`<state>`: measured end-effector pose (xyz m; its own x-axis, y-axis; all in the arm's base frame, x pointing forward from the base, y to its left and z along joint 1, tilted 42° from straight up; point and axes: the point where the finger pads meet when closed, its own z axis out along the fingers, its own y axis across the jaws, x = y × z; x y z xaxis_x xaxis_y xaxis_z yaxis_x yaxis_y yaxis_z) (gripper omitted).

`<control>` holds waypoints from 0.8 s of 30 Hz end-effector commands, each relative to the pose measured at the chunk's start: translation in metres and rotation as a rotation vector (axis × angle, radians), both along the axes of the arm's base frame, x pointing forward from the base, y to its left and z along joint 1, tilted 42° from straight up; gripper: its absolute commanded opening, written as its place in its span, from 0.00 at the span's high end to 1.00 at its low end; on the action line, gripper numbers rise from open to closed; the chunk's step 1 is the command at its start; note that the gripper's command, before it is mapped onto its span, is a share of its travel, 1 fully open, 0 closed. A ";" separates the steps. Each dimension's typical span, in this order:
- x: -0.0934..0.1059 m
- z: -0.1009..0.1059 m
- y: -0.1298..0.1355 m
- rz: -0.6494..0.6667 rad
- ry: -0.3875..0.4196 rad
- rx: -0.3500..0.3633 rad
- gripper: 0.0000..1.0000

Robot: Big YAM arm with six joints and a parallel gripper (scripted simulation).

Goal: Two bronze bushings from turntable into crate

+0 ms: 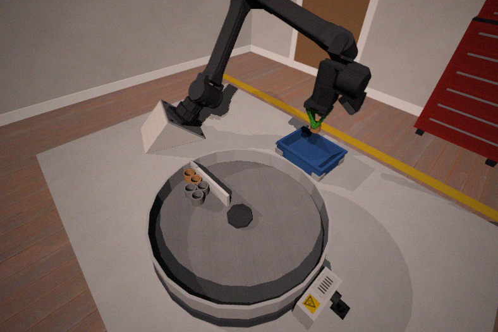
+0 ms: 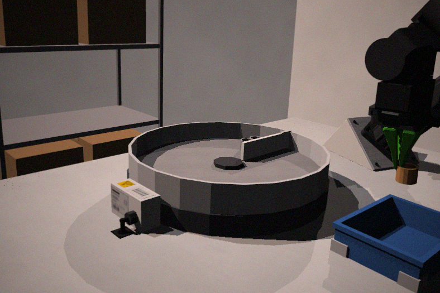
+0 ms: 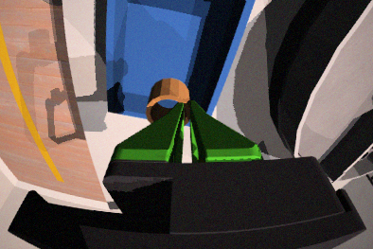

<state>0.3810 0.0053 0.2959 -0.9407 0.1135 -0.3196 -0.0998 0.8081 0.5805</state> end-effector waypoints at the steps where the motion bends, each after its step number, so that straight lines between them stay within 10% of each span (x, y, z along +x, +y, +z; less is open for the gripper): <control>1: 0.017 0.026 -0.010 -0.022 -0.061 -0.018 1.00; 24: 0.012 0.041 0.001 -0.015 -0.085 -0.024 1.00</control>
<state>0.3809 0.0130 0.2957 -0.9443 0.1052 -0.3117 -0.1024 0.8064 0.5824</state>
